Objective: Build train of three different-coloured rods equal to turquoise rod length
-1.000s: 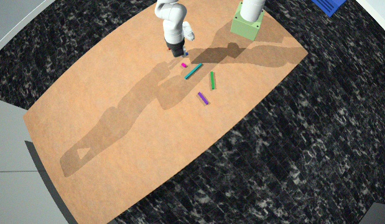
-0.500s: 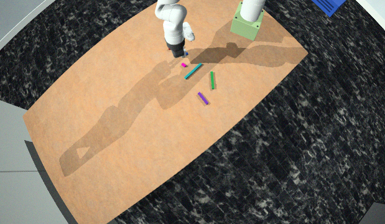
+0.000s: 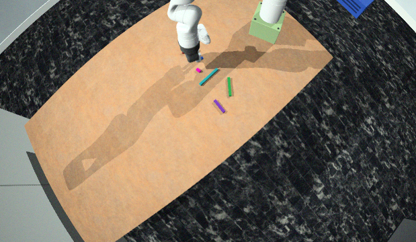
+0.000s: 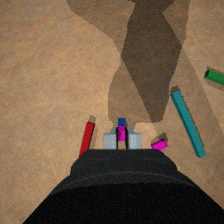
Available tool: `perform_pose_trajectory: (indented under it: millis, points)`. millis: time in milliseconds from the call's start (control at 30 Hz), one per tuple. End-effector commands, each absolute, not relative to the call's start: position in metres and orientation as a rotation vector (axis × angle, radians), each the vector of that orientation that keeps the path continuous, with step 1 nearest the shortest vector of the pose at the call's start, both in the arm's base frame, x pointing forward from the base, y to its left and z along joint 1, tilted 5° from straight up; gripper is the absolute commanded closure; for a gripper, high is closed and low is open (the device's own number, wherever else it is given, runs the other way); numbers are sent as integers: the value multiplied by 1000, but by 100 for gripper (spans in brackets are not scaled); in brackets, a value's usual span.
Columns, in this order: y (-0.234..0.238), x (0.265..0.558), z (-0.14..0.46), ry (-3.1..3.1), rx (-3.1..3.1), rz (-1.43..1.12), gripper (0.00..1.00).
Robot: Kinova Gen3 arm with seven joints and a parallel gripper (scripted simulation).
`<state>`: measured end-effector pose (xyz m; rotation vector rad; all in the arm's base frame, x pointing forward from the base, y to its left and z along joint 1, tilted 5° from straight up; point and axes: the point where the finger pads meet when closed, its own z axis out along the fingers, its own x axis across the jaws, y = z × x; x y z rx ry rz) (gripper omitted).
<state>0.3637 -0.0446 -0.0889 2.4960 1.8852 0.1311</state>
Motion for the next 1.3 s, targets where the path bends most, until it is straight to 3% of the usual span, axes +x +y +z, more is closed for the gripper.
perform_pose_trajectory:
  millis: [0,400,433,567,600,667,700,867,900,1267]
  points:
    - [-44,367,-89,1861,2510,140,76]
    - [-44,367,-89,1861,2510,140,76]
    - [-44,367,-89,1861,2510,140,70]
    - [-44,367,-89,1861,2510,140,70]
    - [-44,367,-89,1861,2510,140,64]
    - [-44,367,-89,1861,2510,140,64]
    - [-44,367,-89,1861,2510,140,58]
    - [-44,367,-89,1861,2510,140,52]
    - [-44,367,-89,1861,2510,140,46]
    - [-44,367,-89,1861,2510,140,46]
